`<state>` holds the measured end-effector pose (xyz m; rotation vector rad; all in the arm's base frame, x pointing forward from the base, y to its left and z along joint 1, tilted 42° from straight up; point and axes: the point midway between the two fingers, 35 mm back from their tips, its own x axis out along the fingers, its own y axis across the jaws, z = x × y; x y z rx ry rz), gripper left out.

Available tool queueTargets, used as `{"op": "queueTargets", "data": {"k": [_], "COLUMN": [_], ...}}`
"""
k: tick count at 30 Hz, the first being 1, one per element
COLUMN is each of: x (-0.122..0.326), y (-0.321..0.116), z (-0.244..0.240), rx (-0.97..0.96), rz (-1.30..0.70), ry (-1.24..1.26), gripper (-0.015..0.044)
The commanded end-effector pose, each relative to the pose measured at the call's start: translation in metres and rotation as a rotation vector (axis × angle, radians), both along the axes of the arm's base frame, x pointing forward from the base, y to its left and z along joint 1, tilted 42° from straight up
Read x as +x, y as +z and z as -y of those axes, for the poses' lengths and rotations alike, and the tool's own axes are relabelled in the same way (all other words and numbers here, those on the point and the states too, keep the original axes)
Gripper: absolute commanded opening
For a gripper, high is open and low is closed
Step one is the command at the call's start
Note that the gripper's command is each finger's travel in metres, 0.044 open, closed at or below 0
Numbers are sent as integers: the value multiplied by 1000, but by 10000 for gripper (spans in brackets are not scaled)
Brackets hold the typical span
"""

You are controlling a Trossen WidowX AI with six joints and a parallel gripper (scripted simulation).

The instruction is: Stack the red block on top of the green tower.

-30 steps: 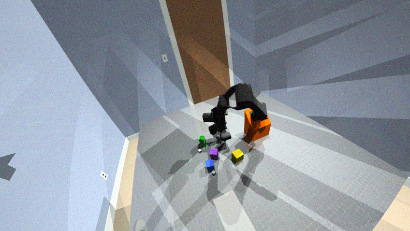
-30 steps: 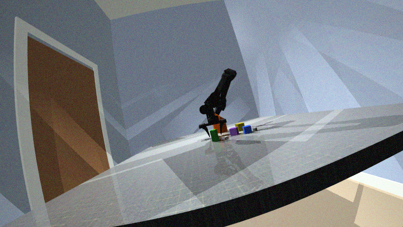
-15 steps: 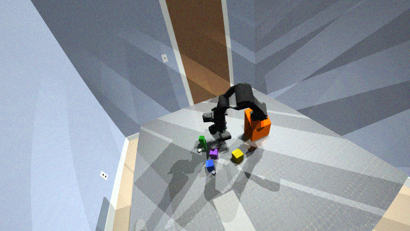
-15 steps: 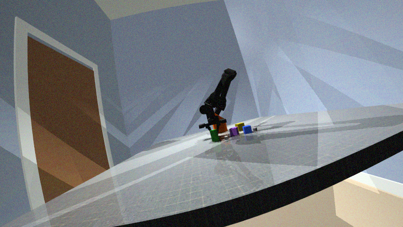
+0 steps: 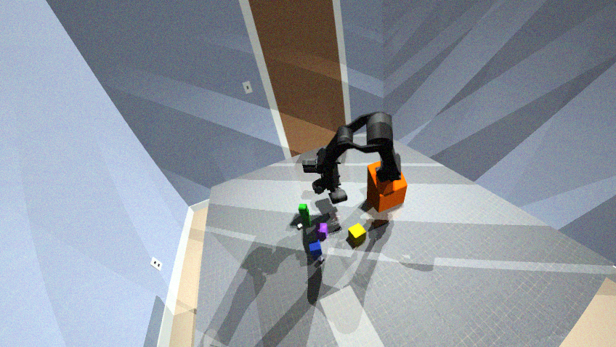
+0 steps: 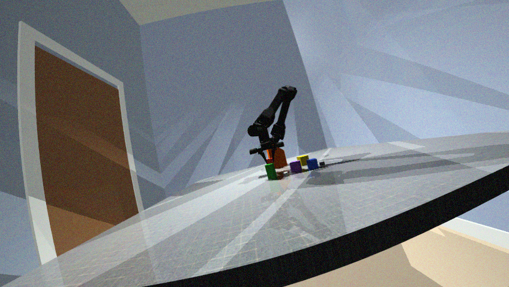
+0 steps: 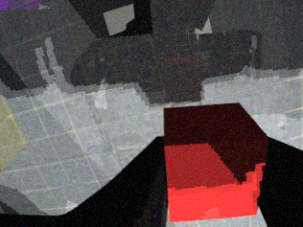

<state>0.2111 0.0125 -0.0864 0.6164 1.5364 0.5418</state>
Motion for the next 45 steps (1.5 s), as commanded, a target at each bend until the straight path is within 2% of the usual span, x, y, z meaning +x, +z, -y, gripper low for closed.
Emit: {"op": "queueTargets", "data": {"k": [1,12,23,45], "x": [4,4,3,92], "y": [16,53,56,53], "z": [16,49,51,62], "rx": [-7,-9,-9,-12], "rz": [11,11,11,16], "ry": [1,1,1,0], "gripper": [0,0,0,0]}}
